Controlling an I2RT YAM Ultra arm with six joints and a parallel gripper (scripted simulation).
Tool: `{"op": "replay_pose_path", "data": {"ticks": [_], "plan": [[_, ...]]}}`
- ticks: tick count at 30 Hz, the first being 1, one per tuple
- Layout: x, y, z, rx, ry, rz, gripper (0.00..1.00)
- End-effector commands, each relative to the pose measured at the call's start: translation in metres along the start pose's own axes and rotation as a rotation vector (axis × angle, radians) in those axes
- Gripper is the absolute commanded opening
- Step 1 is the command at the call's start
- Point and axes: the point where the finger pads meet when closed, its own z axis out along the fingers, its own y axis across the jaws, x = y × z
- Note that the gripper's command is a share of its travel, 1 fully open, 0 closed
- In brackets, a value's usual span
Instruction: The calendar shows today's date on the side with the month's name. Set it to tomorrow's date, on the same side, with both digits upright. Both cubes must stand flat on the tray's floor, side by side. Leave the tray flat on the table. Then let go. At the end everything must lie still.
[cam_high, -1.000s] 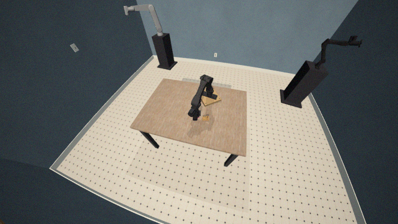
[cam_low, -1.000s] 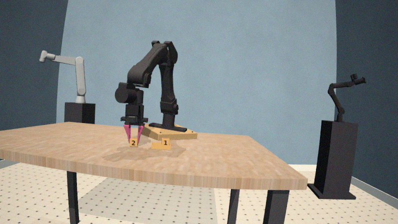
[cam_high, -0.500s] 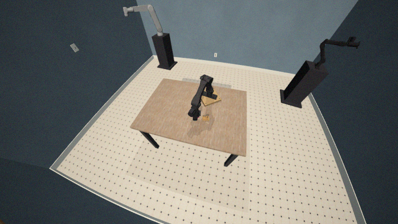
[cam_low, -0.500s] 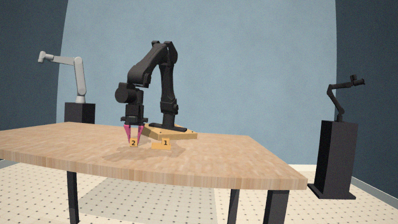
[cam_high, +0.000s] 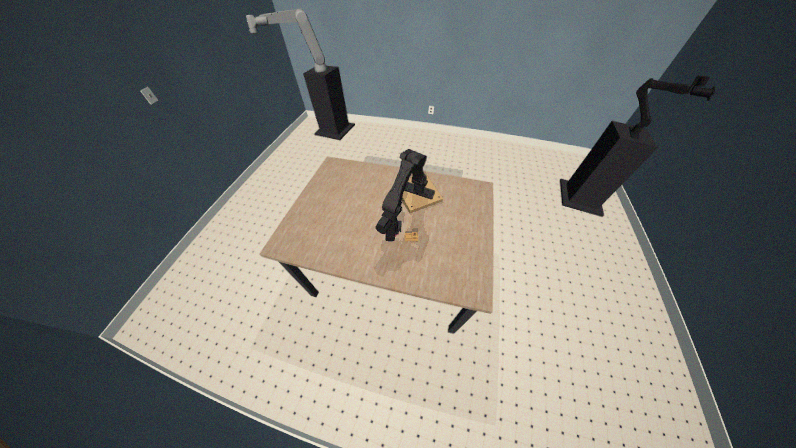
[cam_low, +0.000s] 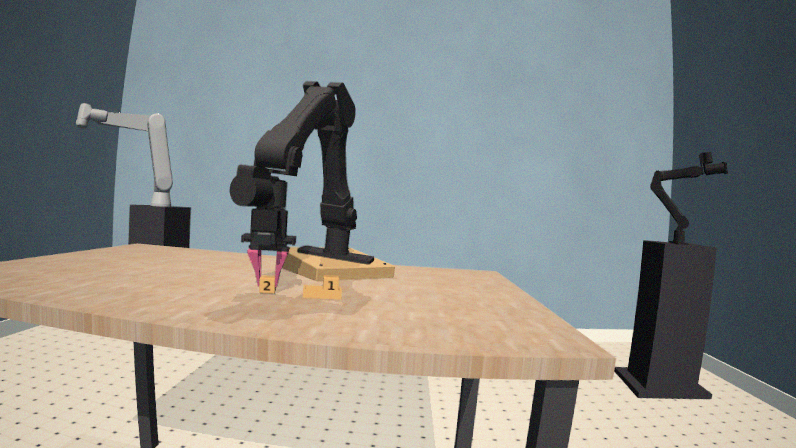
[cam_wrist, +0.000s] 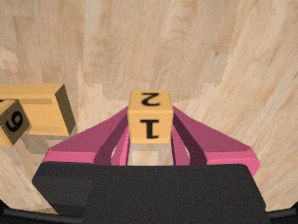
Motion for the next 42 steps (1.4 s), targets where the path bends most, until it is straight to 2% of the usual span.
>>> {"op": "replay_pose_path", "data": {"ticks": [1,7,16,19,21,42], "plan": [[-0.006,-0.003,-0.008,0.011,-0.025,-0.003,0.26],[-0.005,-0.003,-0.005,0.01,-0.022,-0.003,0.26],[0.004,0.001,0.008,-0.007,0.011,-0.001,0.26],[0.002,0.001,0.007,-0.006,0.009,-0.001,0.26],[-0.003,-0.001,0.001,0.005,-0.013,-0.003,0.26],[-0.002,-0.001,0.002,0.003,-0.008,-0.003,0.26]]}}
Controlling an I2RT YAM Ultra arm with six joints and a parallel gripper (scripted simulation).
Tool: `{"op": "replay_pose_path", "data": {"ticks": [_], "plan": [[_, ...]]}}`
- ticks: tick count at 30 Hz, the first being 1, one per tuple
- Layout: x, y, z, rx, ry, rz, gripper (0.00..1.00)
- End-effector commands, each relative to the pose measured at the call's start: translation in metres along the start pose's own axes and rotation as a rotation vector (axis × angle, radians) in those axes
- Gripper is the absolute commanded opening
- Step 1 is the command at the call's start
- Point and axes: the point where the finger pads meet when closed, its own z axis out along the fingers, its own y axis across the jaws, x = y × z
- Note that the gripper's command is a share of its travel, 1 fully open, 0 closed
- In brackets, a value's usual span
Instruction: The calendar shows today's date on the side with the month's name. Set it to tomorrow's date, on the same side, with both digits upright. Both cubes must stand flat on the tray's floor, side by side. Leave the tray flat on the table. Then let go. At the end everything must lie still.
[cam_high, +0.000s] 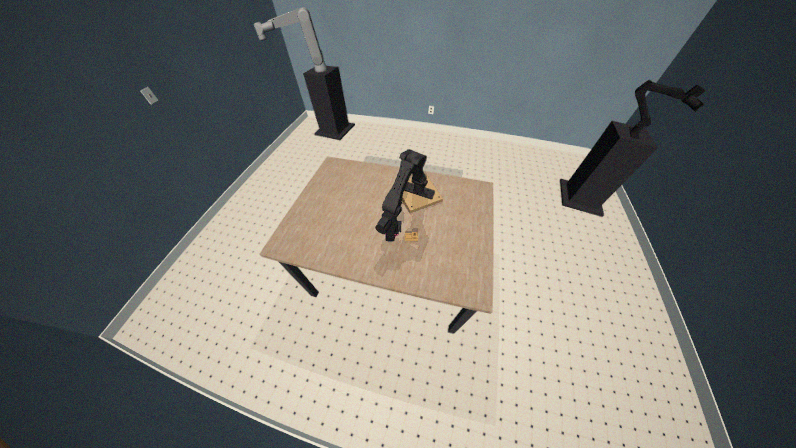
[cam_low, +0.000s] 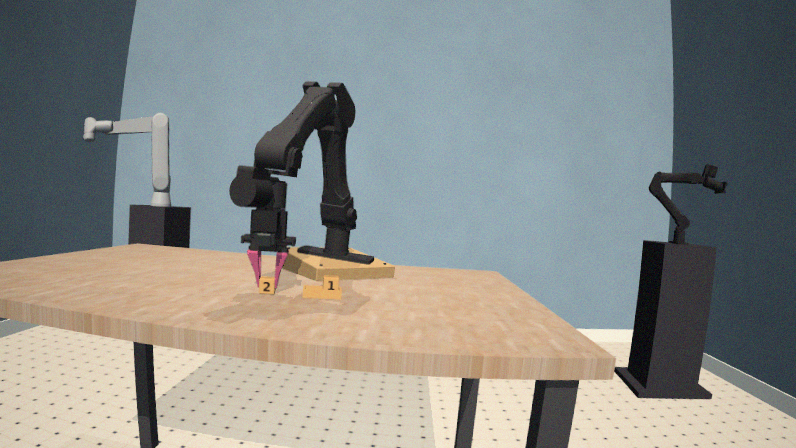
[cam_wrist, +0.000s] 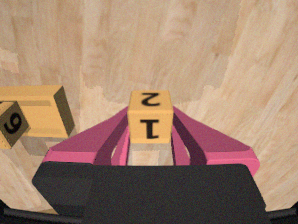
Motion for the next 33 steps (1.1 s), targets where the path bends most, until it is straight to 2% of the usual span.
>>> {"op": "replay_pose_path", "data": {"ticks": [1,33], "plan": [[-0.0012,-0.0003,0.0001,0.001,-0.006,-0.002,0.26],[0.0039,0.002,0.0078,-0.008,0.013,-0.001,0.26]]}}
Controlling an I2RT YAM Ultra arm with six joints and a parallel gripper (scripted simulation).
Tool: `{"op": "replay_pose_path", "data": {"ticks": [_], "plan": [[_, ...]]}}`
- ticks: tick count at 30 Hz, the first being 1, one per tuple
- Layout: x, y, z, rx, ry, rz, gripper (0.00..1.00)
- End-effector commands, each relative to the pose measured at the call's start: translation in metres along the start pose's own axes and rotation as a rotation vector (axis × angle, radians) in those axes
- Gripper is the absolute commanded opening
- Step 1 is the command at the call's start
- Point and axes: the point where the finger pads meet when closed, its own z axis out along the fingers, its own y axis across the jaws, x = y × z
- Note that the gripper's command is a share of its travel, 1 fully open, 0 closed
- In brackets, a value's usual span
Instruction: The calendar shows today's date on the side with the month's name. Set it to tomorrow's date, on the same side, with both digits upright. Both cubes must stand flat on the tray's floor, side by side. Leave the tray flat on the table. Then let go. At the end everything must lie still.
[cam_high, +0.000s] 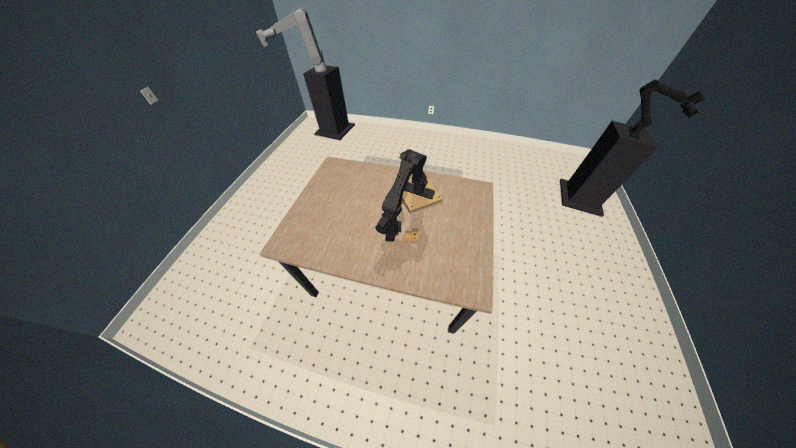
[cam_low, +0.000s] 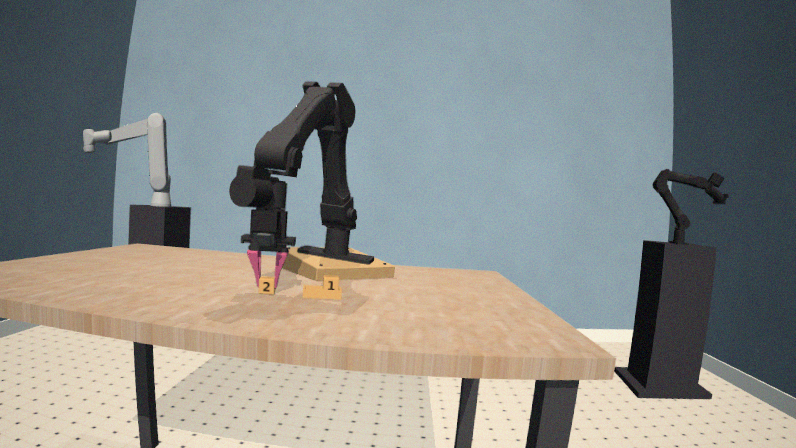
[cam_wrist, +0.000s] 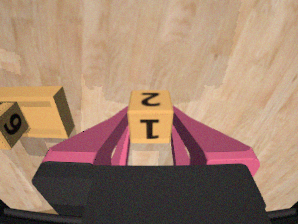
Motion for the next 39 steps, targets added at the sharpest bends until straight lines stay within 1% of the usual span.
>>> {"op": "replay_pose_path", "data": {"ticks": [1,30,31,33,34,36,37,39], "plan": [[0.0046,0.0023,0.0078,-0.009,0.015,-0.001,0.26],[0.0046,0.0023,0.0078,-0.009,0.015,-0.001,0.26],[0.0046,0.0023,0.0078,-0.009,0.015,-0.001,0.29],[0.0046,0.0023,0.0078,-0.009,0.015,-0.001,0.29],[0.0046,0.0023,0.0078,-0.009,0.015,-0.001,0.33],[0.0046,0.0023,0.0078,-0.009,0.015,-0.001,0.33],[0.0046,0.0023,0.0078,-0.009,0.016,-0.001,0.37],[0.0046,0.0023,0.0078,-0.009,0.016,-0.001,0.37]]}}
